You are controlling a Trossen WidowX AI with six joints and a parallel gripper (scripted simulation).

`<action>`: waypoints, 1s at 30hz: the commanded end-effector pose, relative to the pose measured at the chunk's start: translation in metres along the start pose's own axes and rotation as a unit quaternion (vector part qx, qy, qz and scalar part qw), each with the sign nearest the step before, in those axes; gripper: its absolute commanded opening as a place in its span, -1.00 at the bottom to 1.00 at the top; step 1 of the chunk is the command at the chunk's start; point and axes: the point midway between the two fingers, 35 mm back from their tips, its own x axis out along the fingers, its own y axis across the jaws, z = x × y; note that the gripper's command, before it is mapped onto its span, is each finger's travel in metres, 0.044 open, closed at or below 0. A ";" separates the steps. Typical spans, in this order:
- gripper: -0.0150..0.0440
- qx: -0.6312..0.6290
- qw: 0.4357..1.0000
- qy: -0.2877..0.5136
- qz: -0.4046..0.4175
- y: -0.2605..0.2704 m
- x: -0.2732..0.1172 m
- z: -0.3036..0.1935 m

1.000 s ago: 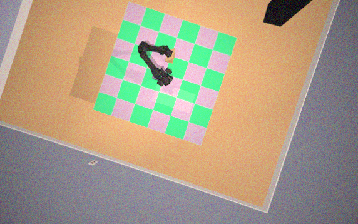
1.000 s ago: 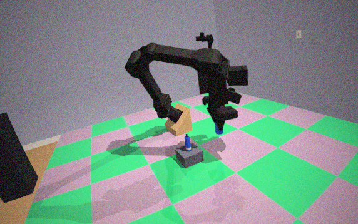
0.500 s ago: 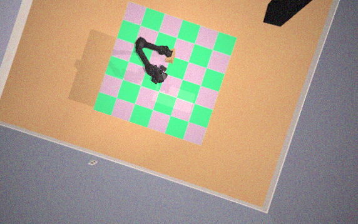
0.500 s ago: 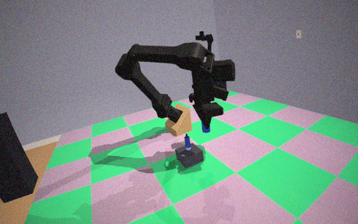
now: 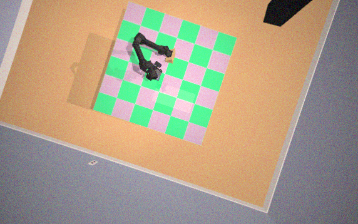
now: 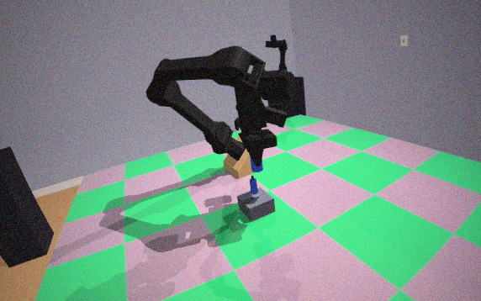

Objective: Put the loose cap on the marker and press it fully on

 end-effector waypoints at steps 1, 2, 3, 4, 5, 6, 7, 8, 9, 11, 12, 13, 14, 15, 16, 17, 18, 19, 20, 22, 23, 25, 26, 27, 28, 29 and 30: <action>-0.49 0.001 1.000 -0.001 -0.005 0.000 -0.006 -0.015; -0.49 0.001 1.000 -0.001 -0.005 0.000 -0.006 -0.015; -0.49 0.001 1.000 -0.001 -0.005 0.000 -0.006 -0.015; -0.49 0.001 1.000 -0.001 -0.005 0.000 -0.006 -0.015; -0.49 0.001 1.000 -0.001 -0.005 0.000 -0.005 -0.015; -0.49 0.001 1.000 -0.001 -0.005 0.000 -0.004 -0.015; -0.49 0.001 1.000 -0.001 -0.005 0.000 -0.002 -0.015; -0.49 0.001 1.000 -0.001 -0.005 0.000 -0.001 -0.015; -0.49 0.001 1.000 -0.001 -0.005 0.000 0.000 -0.015; -0.49 0.001 1.000 -0.001 -0.005 -0.001 0.001 -0.015; -0.49 0.001 1.000 -0.001 -0.005 -0.001 0.001 -0.015; -0.49 0.001 1.000 -0.001 -0.005 -0.001 0.002 -0.015; -0.49 0.001 1.000 -0.002 -0.005 -0.001 0.003 -0.015; -0.49 0.001 1.000 -0.002 -0.005 -0.001 0.004 -0.015; -0.49 0.001 1.000 -0.002 -0.005 -0.001 0.006 -0.015; -0.49 0.001 1.000 -0.002 -0.005 -0.001 0.008 -0.015; -0.49 0.001 1.000 -0.002 -0.005 -0.001 0.009 -0.015; -0.49 0.001 1.000 -0.002 -0.005 -0.001 0.011 -0.014; -0.49 0.001 1.000 -0.002 -0.005 -0.001 0.013 -0.014; -0.49 0.001 1.000 -0.002 -0.005 -0.002 0.016 -0.014; -0.49 0.001 1.000 -0.002 -0.005 -0.002 0.018 -0.014; -0.49 0.001 1.000 -0.002 -0.005 -0.002 0.021 -0.014; -0.49 0.001 1.000 -0.002 -0.005 -0.002 0.022 -0.014; -0.49 0.001 1.000 -0.002 -0.005 -0.002 0.024 -0.014; -0.49 0.001 1.000 -0.002 -0.005 -0.002 0.026 -0.014; -0.49 0.001 1.000 -0.002 -0.005 -0.002 0.027 -0.014; -0.49 0.001 1.000 -0.002 -0.005 -0.002 0.029 -0.014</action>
